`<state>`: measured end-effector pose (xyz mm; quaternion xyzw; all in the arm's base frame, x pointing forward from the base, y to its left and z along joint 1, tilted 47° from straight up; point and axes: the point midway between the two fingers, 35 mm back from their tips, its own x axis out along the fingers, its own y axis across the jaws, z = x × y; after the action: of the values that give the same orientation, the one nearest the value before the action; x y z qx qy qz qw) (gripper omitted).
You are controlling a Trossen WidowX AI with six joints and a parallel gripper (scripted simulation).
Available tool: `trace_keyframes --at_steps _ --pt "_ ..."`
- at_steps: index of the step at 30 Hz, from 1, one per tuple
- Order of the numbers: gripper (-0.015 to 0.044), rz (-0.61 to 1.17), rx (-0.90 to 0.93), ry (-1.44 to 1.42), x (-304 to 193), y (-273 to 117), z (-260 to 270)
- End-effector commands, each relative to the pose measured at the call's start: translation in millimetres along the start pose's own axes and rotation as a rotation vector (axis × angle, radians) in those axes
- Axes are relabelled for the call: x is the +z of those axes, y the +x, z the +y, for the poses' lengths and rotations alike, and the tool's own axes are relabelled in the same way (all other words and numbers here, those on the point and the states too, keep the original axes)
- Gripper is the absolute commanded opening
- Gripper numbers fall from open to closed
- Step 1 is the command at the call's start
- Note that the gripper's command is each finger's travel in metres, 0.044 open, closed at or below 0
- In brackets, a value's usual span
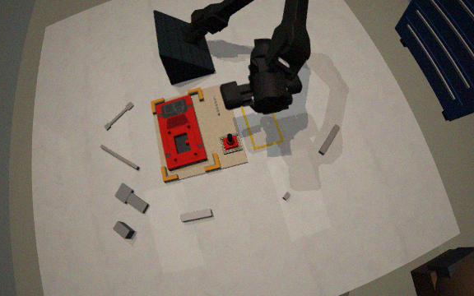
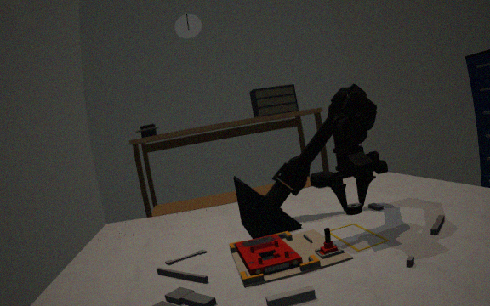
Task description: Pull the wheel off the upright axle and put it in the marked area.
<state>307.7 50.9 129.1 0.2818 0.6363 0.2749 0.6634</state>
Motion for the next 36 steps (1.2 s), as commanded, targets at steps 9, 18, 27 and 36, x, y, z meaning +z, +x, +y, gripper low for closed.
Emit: trace_keyframes --at_steps 9,18,27,36 --pt "0.0 0.006 0.011 0.008 -5 62 3" --pt "0.0105 0.009 0.008 -0.001 -4 61 3" --pt "0.03 0.008 0.006 0.0 -3 51 2" --pt "0.03 0.007 0.009 0.008 -4 2 2"
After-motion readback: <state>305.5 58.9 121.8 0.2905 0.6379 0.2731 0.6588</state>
